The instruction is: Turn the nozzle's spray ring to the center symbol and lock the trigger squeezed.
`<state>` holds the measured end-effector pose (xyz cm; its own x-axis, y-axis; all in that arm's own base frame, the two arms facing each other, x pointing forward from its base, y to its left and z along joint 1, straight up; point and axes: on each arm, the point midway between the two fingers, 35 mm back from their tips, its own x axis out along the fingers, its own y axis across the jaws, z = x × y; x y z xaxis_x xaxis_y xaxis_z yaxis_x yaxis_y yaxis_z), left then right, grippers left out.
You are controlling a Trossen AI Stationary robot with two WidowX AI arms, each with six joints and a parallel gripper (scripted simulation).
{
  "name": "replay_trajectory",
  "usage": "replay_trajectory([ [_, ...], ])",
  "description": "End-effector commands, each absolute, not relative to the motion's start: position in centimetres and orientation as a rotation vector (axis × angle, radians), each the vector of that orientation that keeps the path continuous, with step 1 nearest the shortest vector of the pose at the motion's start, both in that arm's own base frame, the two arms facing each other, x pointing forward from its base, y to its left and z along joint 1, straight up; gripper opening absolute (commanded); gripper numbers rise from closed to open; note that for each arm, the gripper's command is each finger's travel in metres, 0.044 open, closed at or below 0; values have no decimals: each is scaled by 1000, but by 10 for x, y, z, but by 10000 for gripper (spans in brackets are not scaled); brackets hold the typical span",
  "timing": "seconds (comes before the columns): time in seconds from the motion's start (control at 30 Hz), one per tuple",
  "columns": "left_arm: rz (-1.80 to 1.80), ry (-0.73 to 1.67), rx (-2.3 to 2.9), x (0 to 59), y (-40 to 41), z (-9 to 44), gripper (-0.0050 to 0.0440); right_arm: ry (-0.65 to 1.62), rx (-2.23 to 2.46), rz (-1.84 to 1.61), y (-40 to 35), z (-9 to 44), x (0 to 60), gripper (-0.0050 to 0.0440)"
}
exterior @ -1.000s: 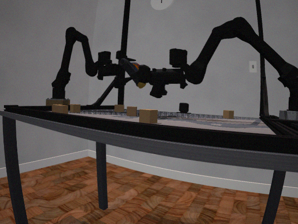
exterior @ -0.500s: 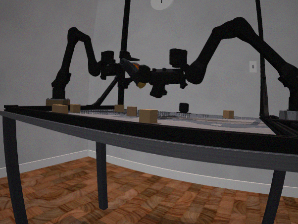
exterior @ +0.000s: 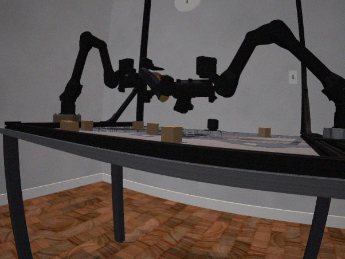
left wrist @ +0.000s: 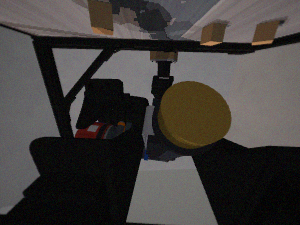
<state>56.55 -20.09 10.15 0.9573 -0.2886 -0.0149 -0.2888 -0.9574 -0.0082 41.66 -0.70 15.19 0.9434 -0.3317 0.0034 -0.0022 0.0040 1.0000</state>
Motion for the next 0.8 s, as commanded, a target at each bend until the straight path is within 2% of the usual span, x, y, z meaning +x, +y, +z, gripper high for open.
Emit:
replay_trajectory([
  [0.0,0,456,-3108,566,-201,105,0,-263,1555,-263,-6,151,418,376],
  [0.03,0,456,-3108,566,-201,105,0,-263,1555,-263,-6,151,418,352],
  [0.63,0,456,-3108,566,-201,105,0,-263,1555,-263,-6,151,418,245],
  [0.77,0,456,-3108,566,-201,105,0,-257,1556,-269,-7,151,418,149],
])
